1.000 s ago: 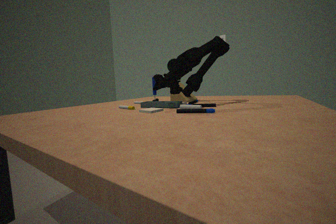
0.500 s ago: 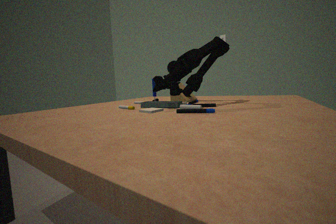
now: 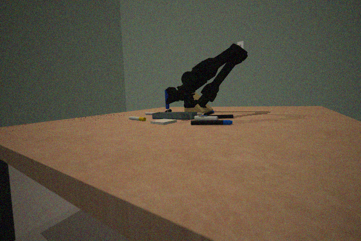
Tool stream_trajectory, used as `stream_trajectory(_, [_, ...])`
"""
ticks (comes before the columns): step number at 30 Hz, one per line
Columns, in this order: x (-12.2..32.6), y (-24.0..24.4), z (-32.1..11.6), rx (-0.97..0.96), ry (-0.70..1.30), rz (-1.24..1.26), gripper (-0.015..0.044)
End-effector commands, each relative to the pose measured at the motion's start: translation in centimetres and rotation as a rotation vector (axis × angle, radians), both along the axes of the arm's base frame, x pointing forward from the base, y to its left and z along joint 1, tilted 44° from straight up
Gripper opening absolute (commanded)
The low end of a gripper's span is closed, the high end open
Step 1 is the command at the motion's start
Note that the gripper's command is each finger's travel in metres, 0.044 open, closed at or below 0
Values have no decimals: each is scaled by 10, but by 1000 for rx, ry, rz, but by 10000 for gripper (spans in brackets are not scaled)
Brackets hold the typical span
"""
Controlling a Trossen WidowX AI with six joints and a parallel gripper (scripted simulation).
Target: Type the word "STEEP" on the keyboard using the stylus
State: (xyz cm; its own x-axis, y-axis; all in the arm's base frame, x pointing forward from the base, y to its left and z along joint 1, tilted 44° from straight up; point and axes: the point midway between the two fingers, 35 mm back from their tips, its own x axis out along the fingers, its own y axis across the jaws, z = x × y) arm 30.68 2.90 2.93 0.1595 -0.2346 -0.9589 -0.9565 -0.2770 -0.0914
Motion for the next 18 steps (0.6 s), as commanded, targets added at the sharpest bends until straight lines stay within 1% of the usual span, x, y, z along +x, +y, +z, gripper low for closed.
stream_trajectory(1, [0,1,-2,-2,-3,-4,81])
stream_trajectory(18, [-1,4,-4,-2,-2,-4,81])
